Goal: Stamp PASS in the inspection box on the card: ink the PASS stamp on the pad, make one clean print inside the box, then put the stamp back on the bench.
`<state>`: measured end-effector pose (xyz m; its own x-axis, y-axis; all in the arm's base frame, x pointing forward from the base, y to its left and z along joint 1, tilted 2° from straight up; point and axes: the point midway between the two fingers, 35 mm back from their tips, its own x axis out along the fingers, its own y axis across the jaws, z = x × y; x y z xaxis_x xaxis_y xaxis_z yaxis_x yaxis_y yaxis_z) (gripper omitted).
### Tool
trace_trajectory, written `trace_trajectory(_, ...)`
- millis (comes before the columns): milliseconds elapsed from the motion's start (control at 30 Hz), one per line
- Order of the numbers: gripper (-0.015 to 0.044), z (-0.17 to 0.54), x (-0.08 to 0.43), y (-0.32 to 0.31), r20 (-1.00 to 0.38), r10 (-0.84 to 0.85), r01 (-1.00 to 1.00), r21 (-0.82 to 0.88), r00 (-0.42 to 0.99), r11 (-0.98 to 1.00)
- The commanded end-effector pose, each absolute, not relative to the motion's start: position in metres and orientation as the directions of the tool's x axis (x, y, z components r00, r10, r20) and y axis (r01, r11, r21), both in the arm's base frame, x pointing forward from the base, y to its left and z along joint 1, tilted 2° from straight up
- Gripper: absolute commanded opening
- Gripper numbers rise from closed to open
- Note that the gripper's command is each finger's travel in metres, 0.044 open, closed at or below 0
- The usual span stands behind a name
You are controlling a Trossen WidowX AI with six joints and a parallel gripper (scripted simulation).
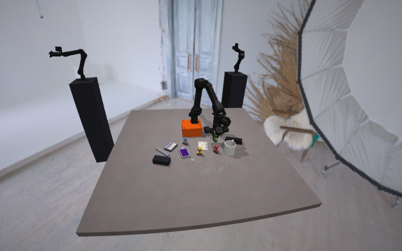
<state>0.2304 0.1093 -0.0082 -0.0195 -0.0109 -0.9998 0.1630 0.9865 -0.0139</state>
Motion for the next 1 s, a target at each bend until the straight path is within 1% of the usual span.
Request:
trace_trajectory(0, 0.0000, -0.005, 0.231, 0.110, -1.000, -0.006, 0.162, -0.008, -0.018, 0.987)
trace_trajectory(967, 0.0000, 0.009, 0.232, 0.111, -1.000, -0.003, 0.162, -0.006, -0.018, 0.987)
